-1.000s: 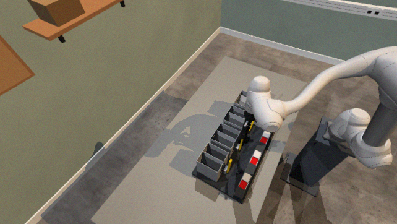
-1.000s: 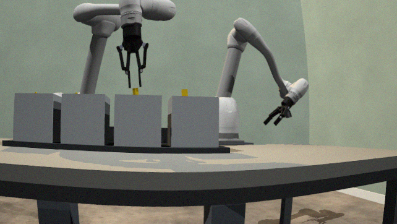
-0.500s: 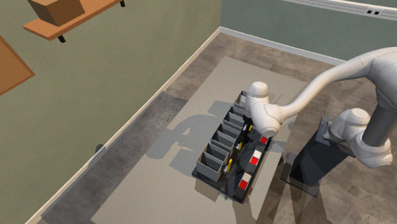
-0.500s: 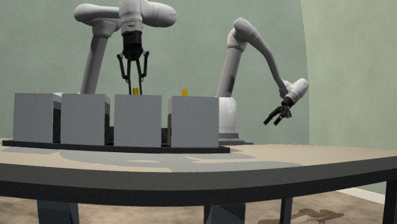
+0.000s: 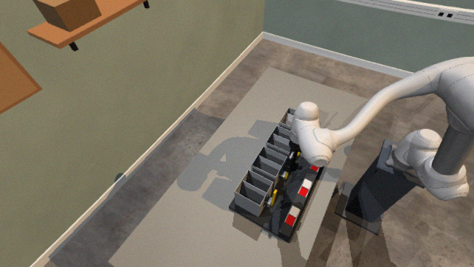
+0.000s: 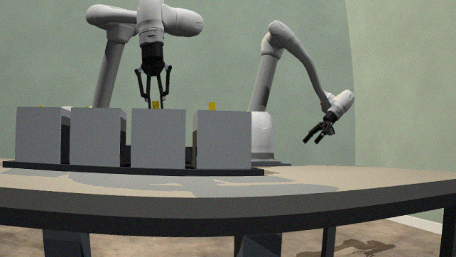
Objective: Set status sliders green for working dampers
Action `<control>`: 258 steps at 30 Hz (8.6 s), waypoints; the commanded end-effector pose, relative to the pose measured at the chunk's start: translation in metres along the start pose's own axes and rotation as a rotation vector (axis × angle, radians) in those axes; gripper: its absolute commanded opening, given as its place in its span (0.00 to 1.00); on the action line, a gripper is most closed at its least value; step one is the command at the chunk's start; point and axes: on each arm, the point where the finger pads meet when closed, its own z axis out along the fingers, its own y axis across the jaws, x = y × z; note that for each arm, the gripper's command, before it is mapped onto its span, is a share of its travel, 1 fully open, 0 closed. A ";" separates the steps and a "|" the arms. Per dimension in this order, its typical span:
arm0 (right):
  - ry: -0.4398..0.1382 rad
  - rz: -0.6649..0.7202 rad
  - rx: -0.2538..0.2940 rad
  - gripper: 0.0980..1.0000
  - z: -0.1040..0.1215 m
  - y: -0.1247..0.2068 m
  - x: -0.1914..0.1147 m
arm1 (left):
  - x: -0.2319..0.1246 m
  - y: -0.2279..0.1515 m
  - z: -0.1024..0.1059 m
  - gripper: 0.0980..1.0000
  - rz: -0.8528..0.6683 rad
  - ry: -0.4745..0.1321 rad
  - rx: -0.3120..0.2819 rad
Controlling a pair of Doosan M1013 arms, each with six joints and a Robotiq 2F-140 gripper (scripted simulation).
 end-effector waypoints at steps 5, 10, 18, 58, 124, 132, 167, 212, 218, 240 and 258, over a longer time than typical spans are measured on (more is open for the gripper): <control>-0.001 0.000 -0.001 0.23 0.003 0.000 0.000 | 0.000 0.000 0.000 1.00 0.000 0.001 0.000; -0.001 0.000 -0.001 0.23 0.003 0.000 0.000 | 0.000 0.000 0.000 1.00 0.000 0.001 0.000; -0.001 0.000 -0.001 0.23 0.003 0.000 0.000 | 0.000 0.000 0.000 1.00 0.000 0.001 0.000; -0.001 0.000 -0.001 0.11 0.003 0.000 0.000 | 0.000 0.000 0.000 1.00 0.000 0.001 0.000; -0.001 0.000 -0.166 0.11 0.004 -0.017 0.000 | 0.000 0.000 0.000 1.00 0.000 0.001 0.000; -0.001 0.000 -0.225 0.11 0.006 -0.023 0.000 | 0.000 0.000 0.000 1.00 0.000 0.001 0.000; -0.001 0.000 -0.450 0.11 0.014 -0.046 0.000 | 0.000 0.000 0.000 1.00 0.000 0.001 0.000; -0.001 0.000 -0.538 0.11 0.018 -0.054 0.000 | 0.000 0.000 0.000 1.00 0.000 0.001 0.000; -0.001 0.000 -0.538 0.11 0.018 -0.054 0.000 | 0.000 0.000 0.000 1.00 0.000 0.001 0.000; -0.001 0.000 -0.538 0.23 0.018 -0.054 0.000 | 0.000 0.000 0.000 1.00 0.000 0.001 0.000; -0.001 0.000 -0.538 0.23 0.009 -0.059 0.000 | 0.000 0.000 0.000 1.00 0.000 0.001 0.000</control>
